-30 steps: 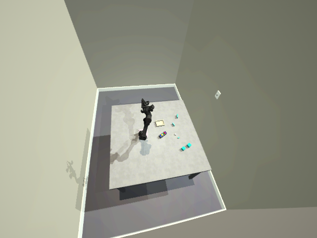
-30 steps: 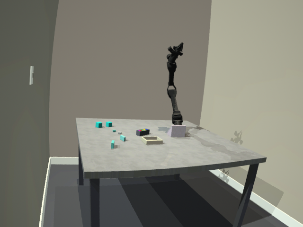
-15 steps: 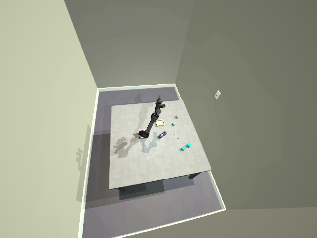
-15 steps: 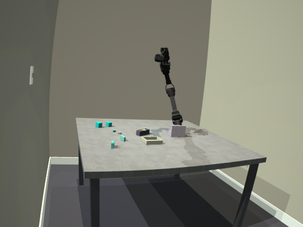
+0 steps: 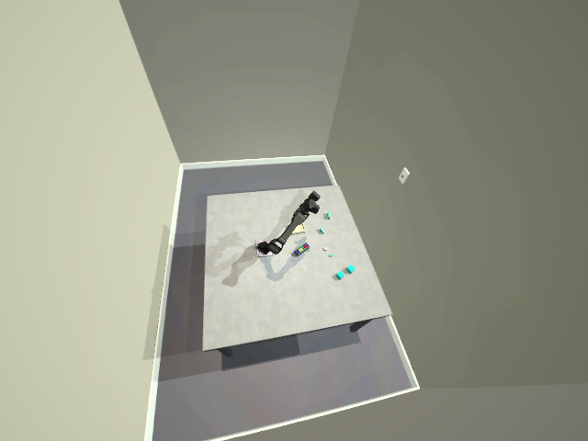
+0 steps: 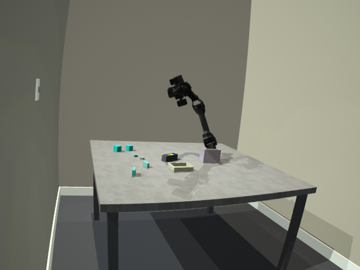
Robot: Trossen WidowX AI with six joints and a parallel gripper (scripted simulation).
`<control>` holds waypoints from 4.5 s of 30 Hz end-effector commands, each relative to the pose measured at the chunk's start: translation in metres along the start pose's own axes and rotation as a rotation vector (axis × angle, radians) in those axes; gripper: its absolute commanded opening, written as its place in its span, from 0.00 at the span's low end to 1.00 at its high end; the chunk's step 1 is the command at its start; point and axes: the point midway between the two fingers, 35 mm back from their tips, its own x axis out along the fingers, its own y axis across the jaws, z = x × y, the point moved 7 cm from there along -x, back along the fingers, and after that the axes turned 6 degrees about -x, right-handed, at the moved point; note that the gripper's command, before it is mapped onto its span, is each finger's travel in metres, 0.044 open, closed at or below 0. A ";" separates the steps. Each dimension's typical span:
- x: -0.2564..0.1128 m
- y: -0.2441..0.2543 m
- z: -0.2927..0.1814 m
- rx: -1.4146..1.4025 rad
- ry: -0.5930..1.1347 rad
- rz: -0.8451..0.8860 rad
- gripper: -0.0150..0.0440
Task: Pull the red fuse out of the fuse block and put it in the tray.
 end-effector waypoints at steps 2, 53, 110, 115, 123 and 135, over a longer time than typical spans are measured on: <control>0.020 -0.050 0.032 0.024 -0.115 -0.230 0.36; -0.007 -0.299 0.152 -0.011 -0.409 -1.372 0.36; -0.005 -0.315 0.157 -0.005 -0.412 -1.369 0.25; -0.006 -0.313 0.156 -0.005 -0.411 -1.369 0.25; -0.006 -0.309 0.155 -0.006 -0.411 -1.369 0.25; -0.007 -0.303 0.153 -0.007 -0.410 -1.369 0.25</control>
